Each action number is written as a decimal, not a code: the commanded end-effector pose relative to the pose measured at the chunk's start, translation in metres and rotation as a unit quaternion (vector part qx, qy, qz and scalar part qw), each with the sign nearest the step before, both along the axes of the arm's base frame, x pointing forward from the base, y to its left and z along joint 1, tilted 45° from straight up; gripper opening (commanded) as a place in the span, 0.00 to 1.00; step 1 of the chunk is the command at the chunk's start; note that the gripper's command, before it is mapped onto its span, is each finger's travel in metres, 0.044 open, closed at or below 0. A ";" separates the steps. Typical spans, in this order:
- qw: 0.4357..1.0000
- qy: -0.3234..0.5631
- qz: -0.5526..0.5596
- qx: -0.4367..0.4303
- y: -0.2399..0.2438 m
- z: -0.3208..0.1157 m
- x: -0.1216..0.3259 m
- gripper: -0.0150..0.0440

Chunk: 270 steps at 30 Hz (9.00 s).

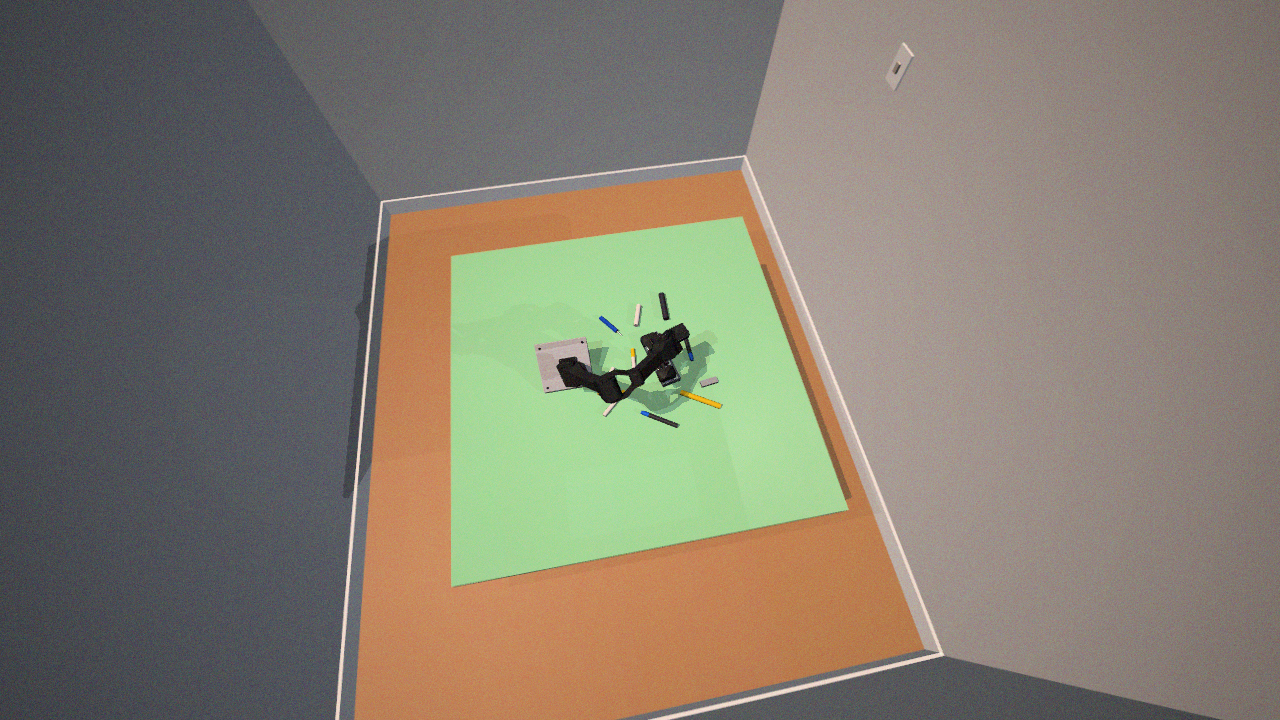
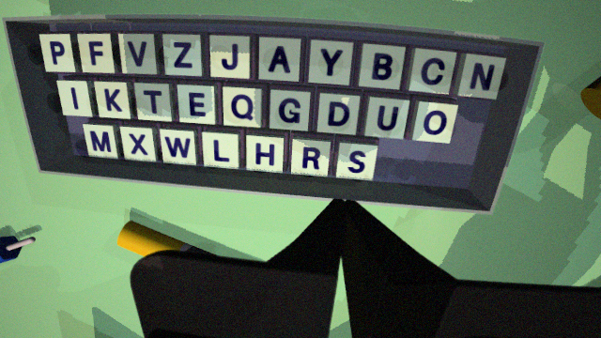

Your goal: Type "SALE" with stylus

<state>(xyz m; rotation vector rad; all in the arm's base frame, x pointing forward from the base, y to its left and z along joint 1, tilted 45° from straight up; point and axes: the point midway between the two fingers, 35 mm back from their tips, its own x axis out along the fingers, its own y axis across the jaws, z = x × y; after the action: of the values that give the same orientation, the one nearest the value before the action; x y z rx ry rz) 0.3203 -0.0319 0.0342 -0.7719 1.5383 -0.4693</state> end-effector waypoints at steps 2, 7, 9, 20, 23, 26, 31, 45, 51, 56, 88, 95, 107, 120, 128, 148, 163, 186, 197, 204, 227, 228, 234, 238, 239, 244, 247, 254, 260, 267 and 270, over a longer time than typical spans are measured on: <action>1.000 0.003 0.002 0.005 0.040 -0.040 -0.011 0.25; 1.000 0.003 0.001 0.003 0.055 -0.057 -0.018 0.25; 1.000 0.003 0.001 0.003 0.055 -0.057 -0.018 0.25; 1.000 0.004 0.002 0.005 0.083 -0.030 -0.017 0.25; 1.000 0.004 0.001 0.005 0.098 -0.014 -0.019 0.25; 1.000 0.004 0.001 0.005 0.098 -0.014 -0.019 0.25; 1.000 0.003 0.002 0.005 0.096 -0.019 -0.016 0.25; 1.000 0.003 0.005 0.004 0.095 -0.018 -0.017 0.25; 1.000 0.003 0.005 0.004 0.095 -0.018 -0.017 0.25; 0.999 -0.027 -0.021 -0.008 0.107 -0.030 -0.023 0.48; 0.814 -0.537 -0.209 -0.079 0.183 -0.152 -0.144 0.51; 0.814 -0.537 -0.209 -0.079 0.183 -0.152 -0.144 0.51; 0.814 -0.537 -0.209 -0.079 0.179 -0.155 -0.146 0.51; 0.814 -0.537 -0.209 -0.079 0.174 -0.162 -0.147 0.51; 0.814 -0.537 -0.209 -0.079 0.169 -0.166 -0.147 0.51; 0.814 -0.537 -0.208 -0.079 0.159 -0.175 -0.146 0.51; 0.813 -0.537 -0.208 -0.079 0.152 -0.183 -0.146 0.51; 0.813 -0.537 -0.208 -0.080 0.141 -0.194 -0.145 0.51; 0.812 -0.538 -0.211 -0.079 0.142 -0.194 -0.146 0.26; 0.812 -0.538 -0.211 -0.079 0.142 -0.194 -0.146 0.25; 0.820 -0.501 -0.262 -0.092 0.172 -0.151 -0.134 0.25; 0.821 -0.493 -0.272 -0.095 0.171 -0.149 -0.131 0.25; 0.824 -0.445 -0.333 -0.106 0.165 -0.137 -0.118 0.25; 0.824 -0.415 -0.371 -0.107 0.160 -0.128 -0.107 0.25; 0.823 -0.408 -0.380 -0.106 0.159 -0.126 -0.105 0.25; 0.819 -0.372 -0.426 -0.101 0.152 -0.114 -0.092 0.25; 0.814 -0.347 -0.457 -0.093 0.148 -0.107 -0.084 0.25; 0.798 -0.291 -0.524 -0.067 0.138 -0.089 -0.066 0.25; 0.779 -0.247 -0.576 -0.033 0.128 -0.071 -0.050 0.25; 0.752 -0.203 -0.627 0.017 0.112 -0.047 -0.031 0.25; 0.739 -0.187 -0.646 0.041 0.104 -0.037 -0.024 0.25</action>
<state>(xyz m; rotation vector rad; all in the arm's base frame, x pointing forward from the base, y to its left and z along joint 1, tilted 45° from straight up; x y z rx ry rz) 0.2865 0.0810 -0.0164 0.5175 1.4270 -1.4796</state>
